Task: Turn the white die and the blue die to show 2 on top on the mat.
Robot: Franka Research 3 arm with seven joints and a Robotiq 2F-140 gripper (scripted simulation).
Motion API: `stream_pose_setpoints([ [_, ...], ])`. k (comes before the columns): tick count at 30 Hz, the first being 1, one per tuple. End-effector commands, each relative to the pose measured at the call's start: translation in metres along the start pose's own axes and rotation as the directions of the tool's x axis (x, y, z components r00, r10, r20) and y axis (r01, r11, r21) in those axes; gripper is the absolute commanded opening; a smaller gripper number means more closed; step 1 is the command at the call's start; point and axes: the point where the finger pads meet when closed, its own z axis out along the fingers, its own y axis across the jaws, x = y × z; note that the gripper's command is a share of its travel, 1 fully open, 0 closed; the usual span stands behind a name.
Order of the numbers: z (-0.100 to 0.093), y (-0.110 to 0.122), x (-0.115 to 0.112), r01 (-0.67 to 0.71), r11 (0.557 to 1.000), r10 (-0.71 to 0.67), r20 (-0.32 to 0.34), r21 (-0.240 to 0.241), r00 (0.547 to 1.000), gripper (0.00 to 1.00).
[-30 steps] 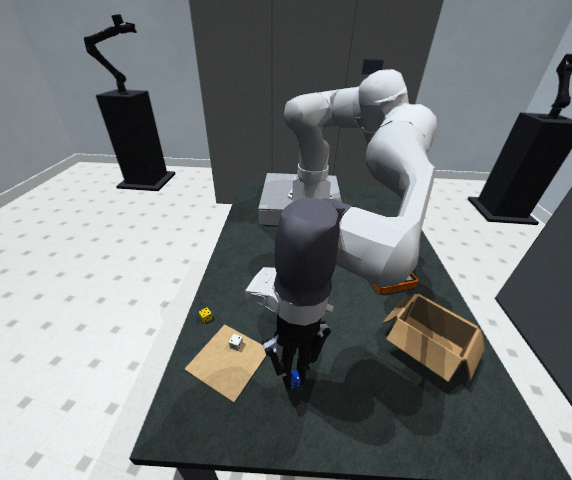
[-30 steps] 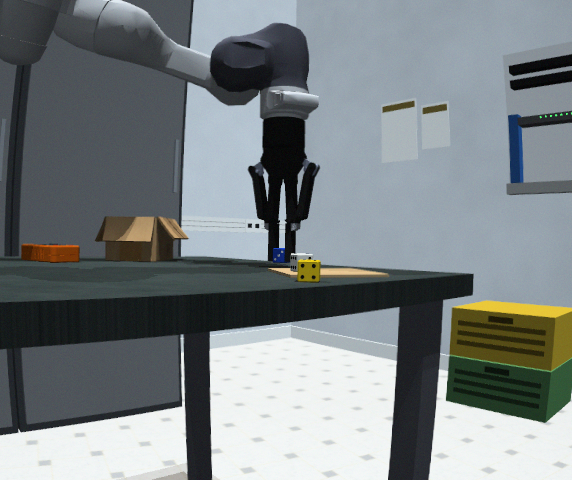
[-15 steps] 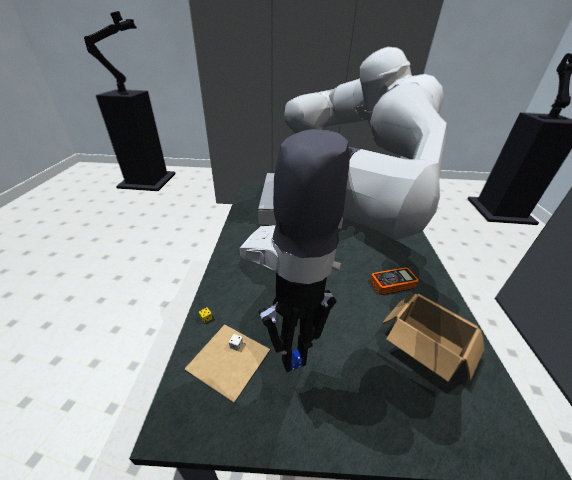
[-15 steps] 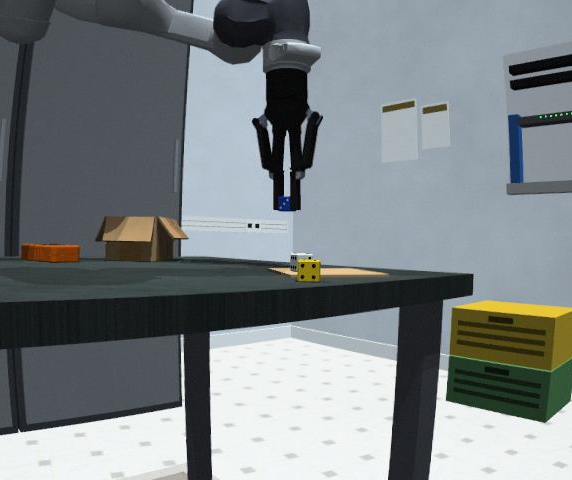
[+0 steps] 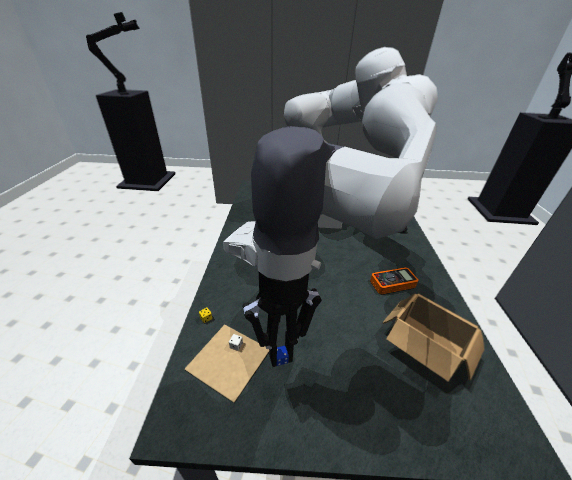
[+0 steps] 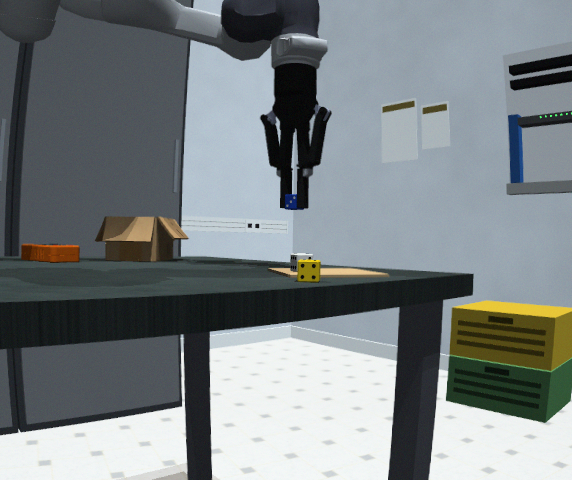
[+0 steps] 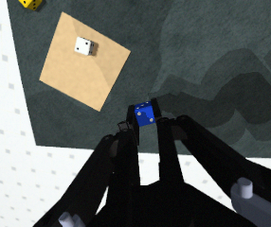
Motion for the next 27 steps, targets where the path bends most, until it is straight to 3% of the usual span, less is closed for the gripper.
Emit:
stream_pose_setpoints([
  [1, -0.001, -0.022, 0.009, -0.149, 0.989, 0.149, -0.007, -0.004, 0.989, 0.21],
  [10, -0.002, -0.064, 0.028, -0.345, 0.939, 0.345, -0.008, -0.002, 0.939, 0.21],
  [17, -0.003, -0.096, 0.044, -0.486, 0.874, 0.486, -0.009, -0.001, 0.874, 0.21],
  [19, -0.003, -0.096, 0.044, -0.486, 0.874, 0.486, -0.009, -0.001, 0.874, 0.21],
  [23, -0.003, -0.118, 0.057, -0.580, 0.814, 0.580, -0.009, 0.000, 0.814, 0.21],
  [27, -0.003, -0.121, 0.059, -0.591, 0.807, 0.591, -0.009, 0.000, 0.807, 0.21],
])
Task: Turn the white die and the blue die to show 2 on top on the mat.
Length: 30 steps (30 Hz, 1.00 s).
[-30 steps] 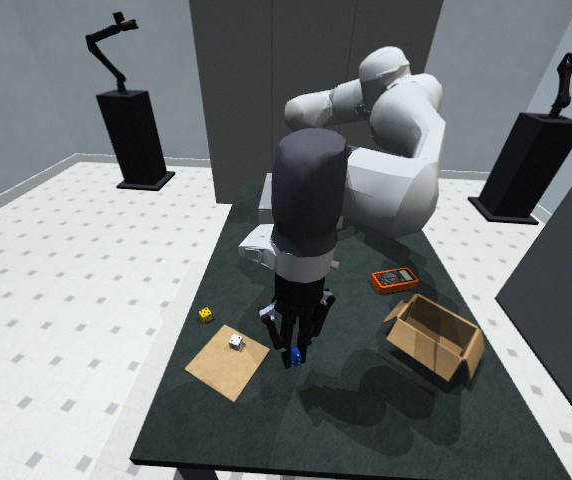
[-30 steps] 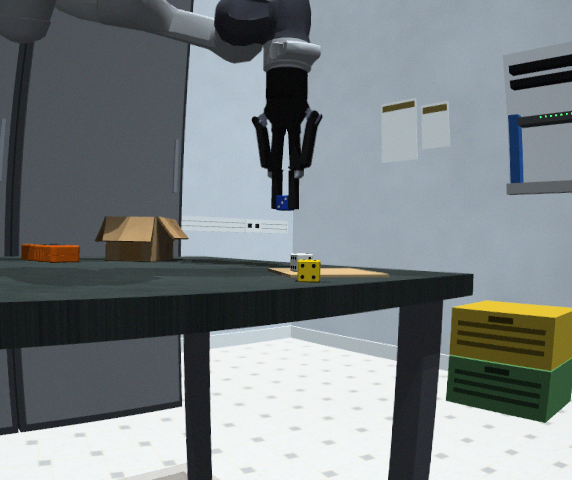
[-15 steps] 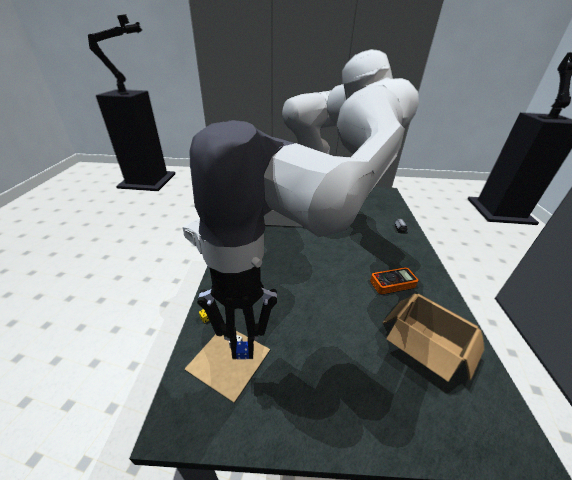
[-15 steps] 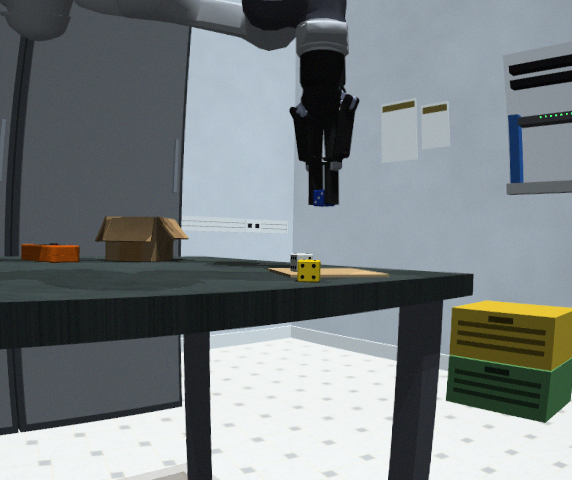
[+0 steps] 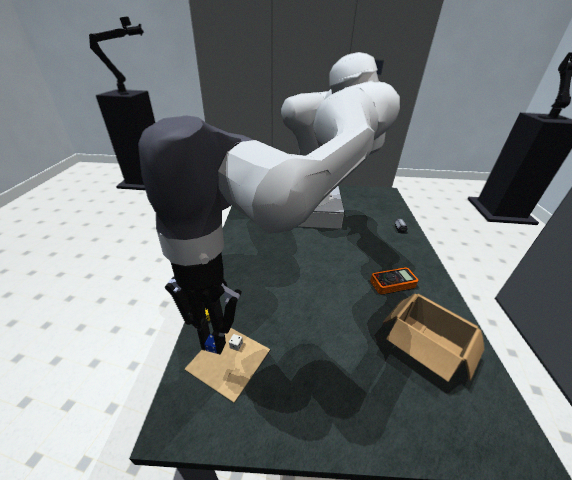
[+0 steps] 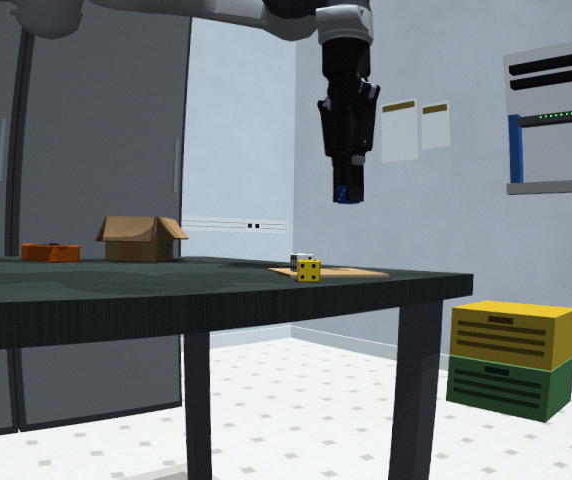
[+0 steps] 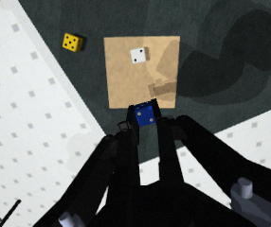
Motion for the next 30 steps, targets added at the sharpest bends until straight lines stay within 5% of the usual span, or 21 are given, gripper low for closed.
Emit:
stream_pose_setpoints([
  [1, 0.000, 0.002, 0.000, -0.100, 0.995, 0.100, -0.012, -0.006, 0.995, 0.21],
  [15, 0.004, 0.002, 0.000, -0.101, 0.995, 0.101, -0.011, -0.006, 0.995, 0.21],
  [30, 0.056, 0.003, -0.001, -0.101, 0.995, 0.101, -0.011, -0.006, 0.995, 0.21],
])
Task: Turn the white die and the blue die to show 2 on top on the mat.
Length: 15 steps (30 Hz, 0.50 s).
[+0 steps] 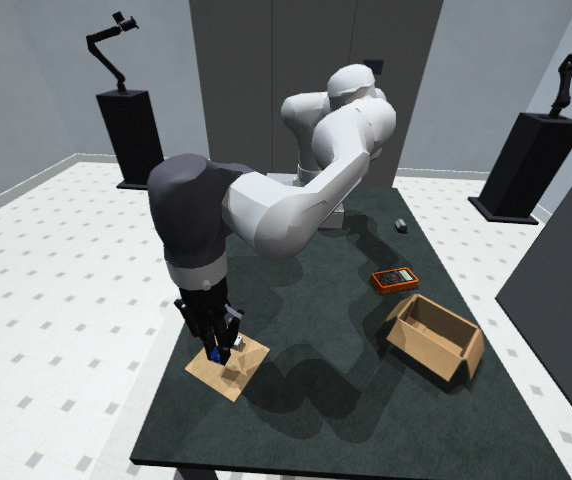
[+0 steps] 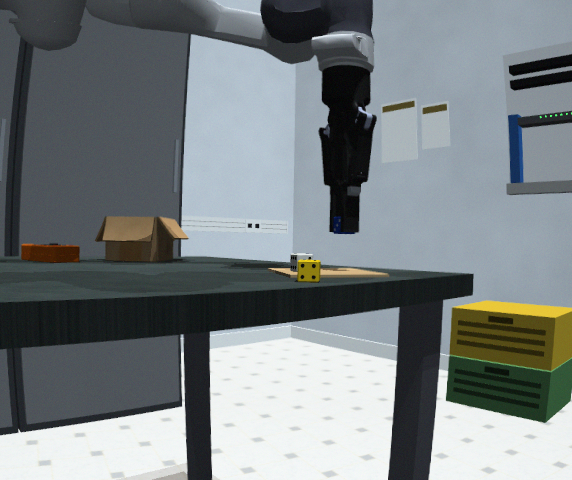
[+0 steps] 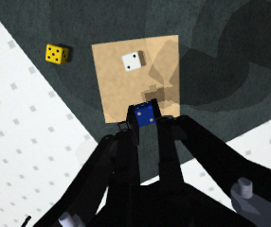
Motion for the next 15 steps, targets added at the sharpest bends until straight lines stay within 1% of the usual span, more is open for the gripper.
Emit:
stream_pose_setpoints([
  [1, 0.015, -0.002, -0.005, -0.010, 1.000, 0.010, 0.013, 0.001, 1.000, 0.21],
  [8, 0.042, -0.001, -0.006, -0.010, 1.000, 0.010, 0.013, 0.001, 1.000, 0.21],
  [11, 0.048, -0.001, -0.006, -0.010, 1.000, 0.010, 0.013, 0.001, 1.000, 0.21],
  [15, 0.050, -0.001, -0.006, -0.010, 1.000, 0.010, 0.013, 0.001, 1.000, 0.21],
])
